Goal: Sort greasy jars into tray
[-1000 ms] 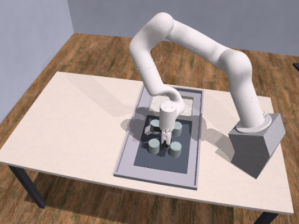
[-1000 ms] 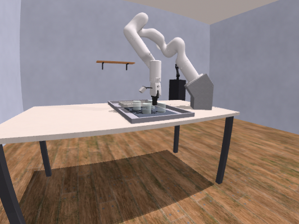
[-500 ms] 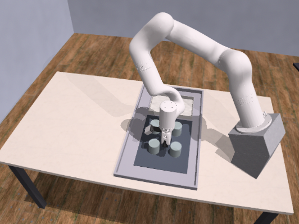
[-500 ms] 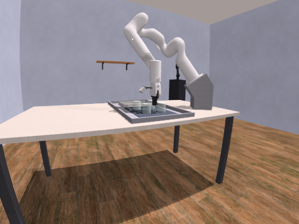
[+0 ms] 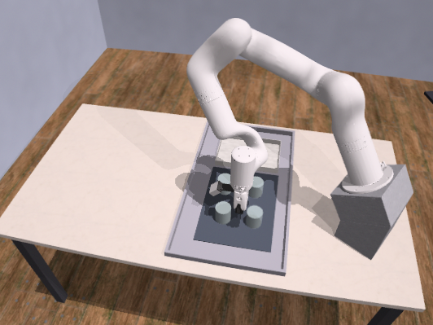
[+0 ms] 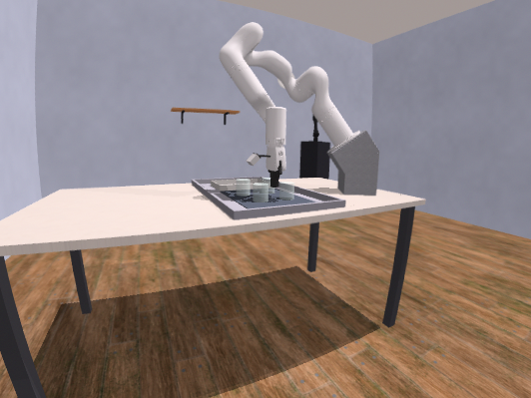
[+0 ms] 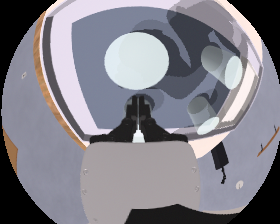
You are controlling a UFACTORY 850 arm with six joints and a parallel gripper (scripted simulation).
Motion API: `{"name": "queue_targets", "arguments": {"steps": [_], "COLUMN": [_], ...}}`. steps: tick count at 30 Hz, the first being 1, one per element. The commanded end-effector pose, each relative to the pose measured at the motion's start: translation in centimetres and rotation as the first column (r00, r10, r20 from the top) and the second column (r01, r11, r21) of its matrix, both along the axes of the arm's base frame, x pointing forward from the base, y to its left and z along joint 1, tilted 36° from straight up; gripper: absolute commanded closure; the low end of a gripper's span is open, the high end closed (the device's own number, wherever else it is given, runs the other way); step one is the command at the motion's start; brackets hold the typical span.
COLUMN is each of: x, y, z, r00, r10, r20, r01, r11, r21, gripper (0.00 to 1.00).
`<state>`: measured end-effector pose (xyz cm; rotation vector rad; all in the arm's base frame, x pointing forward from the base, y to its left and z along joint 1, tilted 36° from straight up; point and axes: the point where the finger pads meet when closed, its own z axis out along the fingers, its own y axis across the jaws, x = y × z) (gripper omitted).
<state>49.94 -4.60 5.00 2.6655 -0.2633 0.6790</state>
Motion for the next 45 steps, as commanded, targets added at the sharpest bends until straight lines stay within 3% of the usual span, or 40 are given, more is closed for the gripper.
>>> {"name": "queue_targets", "arguments": {"steps": [1,21,22,41,45], "x": [0.0,0.0,0.0,0.0,-0.9], "y": [0.0,0.0,0.0,0.0,0.9], "z": [0.0,0.0,0.0,0.0,1.9], "r00": [1.0,1.0,1.0,1.0,1.0], "r10": [0.0,0.0,0.0,0.0,0.0], "r20": [0.001,0.001,0.001,0.001,0.001], "r01": [0.0,0.0,0.0,0.0,0.0], "r11": [1.0,1.0,1.0,1.0,1.0], "r21": [0.0,0.0,0.0,0.0,0.0], "gripper": [1.0,1.0,0.0,0.0,0.0]}}
